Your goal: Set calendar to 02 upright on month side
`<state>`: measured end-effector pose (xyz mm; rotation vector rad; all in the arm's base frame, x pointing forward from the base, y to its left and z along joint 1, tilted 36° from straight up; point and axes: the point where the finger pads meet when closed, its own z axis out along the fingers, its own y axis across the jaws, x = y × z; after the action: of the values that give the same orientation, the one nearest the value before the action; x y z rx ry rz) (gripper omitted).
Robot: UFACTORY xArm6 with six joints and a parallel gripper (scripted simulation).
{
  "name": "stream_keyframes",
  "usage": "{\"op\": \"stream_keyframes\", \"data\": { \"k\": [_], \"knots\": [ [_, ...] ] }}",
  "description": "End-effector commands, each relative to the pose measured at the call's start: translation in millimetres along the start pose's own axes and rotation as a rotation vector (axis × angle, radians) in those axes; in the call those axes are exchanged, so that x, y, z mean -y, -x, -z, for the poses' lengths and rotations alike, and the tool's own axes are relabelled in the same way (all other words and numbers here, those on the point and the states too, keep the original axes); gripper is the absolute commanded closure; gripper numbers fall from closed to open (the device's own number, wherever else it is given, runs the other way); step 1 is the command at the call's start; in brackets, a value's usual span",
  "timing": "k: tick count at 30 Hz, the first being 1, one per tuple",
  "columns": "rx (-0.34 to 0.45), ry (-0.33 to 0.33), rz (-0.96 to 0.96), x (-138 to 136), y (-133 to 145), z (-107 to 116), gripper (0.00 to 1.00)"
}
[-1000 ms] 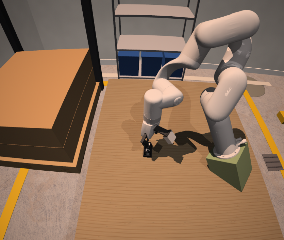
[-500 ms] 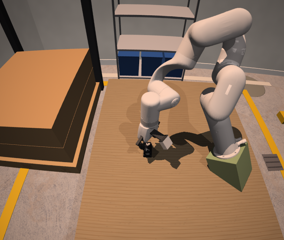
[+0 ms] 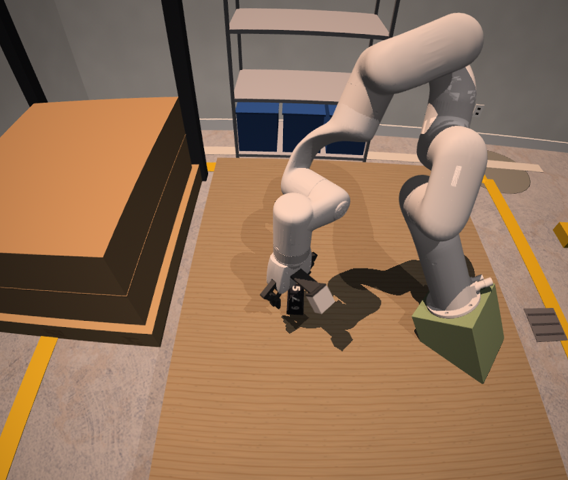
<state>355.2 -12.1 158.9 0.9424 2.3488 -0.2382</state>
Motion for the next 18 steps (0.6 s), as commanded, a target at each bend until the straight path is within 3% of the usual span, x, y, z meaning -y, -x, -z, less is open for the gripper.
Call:
{"op": "stream_keyframes", "data": {
  "k": [1, 8, 18],
  "knots": [
    [0.008, -0.006, -0.032, -4, 1, -1, 0.00],
    [0.009, -0.005, -0.137, -29, -5, -3, 0.00],
    [0.009, -0.005, -0.268, -40, -7, -4, 0.00]
  ]
}}
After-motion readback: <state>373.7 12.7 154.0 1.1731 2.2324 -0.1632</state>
